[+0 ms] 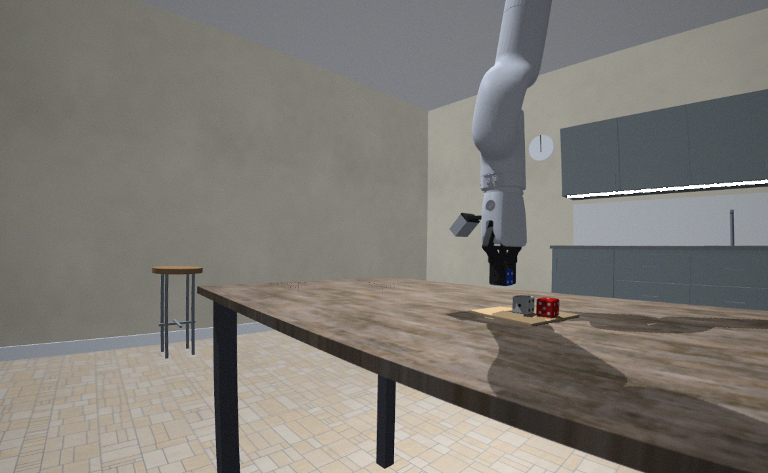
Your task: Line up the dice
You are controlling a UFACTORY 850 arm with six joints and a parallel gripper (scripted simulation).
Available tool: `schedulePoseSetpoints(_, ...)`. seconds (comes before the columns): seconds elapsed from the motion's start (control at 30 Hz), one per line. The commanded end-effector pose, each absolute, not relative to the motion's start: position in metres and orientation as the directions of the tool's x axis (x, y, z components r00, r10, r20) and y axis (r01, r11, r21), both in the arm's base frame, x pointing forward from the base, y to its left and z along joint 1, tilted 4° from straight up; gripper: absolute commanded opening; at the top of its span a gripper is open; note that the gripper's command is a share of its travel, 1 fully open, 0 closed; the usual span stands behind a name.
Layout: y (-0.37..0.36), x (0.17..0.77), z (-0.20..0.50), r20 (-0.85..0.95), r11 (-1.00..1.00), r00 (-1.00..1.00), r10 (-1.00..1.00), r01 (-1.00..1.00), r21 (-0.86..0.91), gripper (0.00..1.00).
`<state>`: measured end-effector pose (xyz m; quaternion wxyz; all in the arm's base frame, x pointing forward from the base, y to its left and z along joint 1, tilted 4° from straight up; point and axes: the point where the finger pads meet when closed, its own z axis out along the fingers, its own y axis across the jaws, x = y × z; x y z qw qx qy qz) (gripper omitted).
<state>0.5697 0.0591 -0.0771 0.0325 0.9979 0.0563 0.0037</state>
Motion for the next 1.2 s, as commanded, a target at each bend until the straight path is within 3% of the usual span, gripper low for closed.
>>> schedulePoseSetpoints(0.0,0.058,0.572,-0.091,0.007,-0.991,0.994,0.113,0.112,0.067,0.27)
schedulePoseSetpoints(1.17,0.057,0.573,-0.119,0.007,-0.991,0.994,0.113,0.112,0.067,0.27)
